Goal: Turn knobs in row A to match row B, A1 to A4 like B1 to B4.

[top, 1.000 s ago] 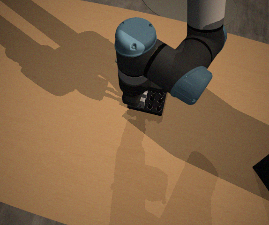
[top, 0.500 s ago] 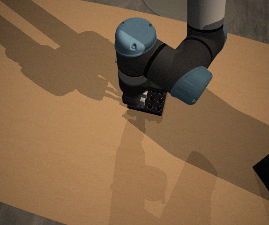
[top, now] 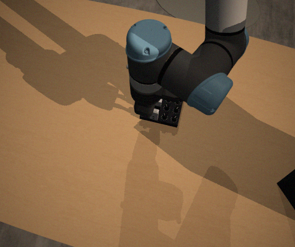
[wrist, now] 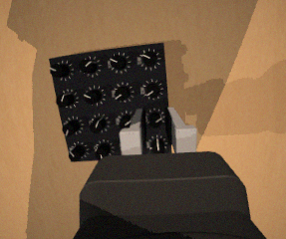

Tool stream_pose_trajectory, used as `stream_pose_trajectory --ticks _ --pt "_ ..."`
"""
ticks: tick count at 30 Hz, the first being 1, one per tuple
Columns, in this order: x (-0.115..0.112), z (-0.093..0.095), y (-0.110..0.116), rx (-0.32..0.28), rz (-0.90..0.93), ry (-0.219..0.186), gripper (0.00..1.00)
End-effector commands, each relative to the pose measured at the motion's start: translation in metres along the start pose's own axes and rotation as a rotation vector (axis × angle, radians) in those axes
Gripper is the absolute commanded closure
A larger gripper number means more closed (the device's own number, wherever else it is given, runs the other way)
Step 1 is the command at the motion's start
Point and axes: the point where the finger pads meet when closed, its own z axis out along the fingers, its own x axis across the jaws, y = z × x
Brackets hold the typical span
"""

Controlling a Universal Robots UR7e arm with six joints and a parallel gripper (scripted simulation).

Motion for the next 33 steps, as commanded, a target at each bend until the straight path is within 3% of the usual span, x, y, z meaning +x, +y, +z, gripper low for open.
stream_pose_trajectory --ticks 1,11,26,33 --pt "0.000 0.000 0.000 -0.001 0.000 0.000 0.54" --pt "0.000 -0.003 0.000 -0.001 0.000 0.000 0.54" --pt "0.000 -0.035 0.000 -0.001 0.000 0.000 0.54" --pt "0.000 -0.038 0.000 -0.001 0.000 0.000 0.54"
